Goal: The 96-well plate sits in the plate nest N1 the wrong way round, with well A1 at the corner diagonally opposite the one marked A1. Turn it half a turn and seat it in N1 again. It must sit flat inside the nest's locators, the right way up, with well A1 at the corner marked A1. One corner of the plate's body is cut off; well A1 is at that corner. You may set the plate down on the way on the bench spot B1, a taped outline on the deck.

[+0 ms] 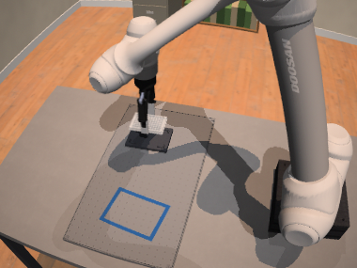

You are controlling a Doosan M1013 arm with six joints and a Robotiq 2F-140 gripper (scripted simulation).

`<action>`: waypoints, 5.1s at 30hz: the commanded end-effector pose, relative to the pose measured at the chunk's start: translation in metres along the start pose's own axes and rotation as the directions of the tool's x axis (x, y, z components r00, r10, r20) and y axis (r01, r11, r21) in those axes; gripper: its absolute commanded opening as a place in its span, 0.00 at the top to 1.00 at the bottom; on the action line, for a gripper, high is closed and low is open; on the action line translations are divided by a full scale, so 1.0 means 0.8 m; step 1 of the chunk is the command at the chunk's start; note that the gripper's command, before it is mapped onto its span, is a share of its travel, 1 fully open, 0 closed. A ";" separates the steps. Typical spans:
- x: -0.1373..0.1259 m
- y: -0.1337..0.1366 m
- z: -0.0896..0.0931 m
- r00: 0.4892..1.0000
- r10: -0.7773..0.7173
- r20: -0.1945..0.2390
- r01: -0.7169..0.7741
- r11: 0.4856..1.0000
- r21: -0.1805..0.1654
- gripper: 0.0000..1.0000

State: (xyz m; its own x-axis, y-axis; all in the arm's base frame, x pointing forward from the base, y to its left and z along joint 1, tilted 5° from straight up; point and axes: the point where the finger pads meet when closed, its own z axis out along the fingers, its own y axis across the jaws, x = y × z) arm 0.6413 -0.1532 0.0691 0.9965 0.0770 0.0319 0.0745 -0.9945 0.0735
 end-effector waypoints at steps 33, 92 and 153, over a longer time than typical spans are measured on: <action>-0.011 -0.112 0.004 0.784 0.620 0.000 -0.620 0.784 0.000 1.00; -0.033 -0.323 0.011 0.784 0.620 0.000 -0.620 0.784 0.000 1.00; -0.044 -0.433 0.015 0.231 0.973 0.000 -0.973 0.231 0.000 1.00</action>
State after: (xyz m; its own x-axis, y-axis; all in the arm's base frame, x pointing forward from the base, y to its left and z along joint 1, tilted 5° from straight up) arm 0.5806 0.1873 0.0306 0.3024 -0.9499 0.0789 -0.9524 -0.3044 -0.0142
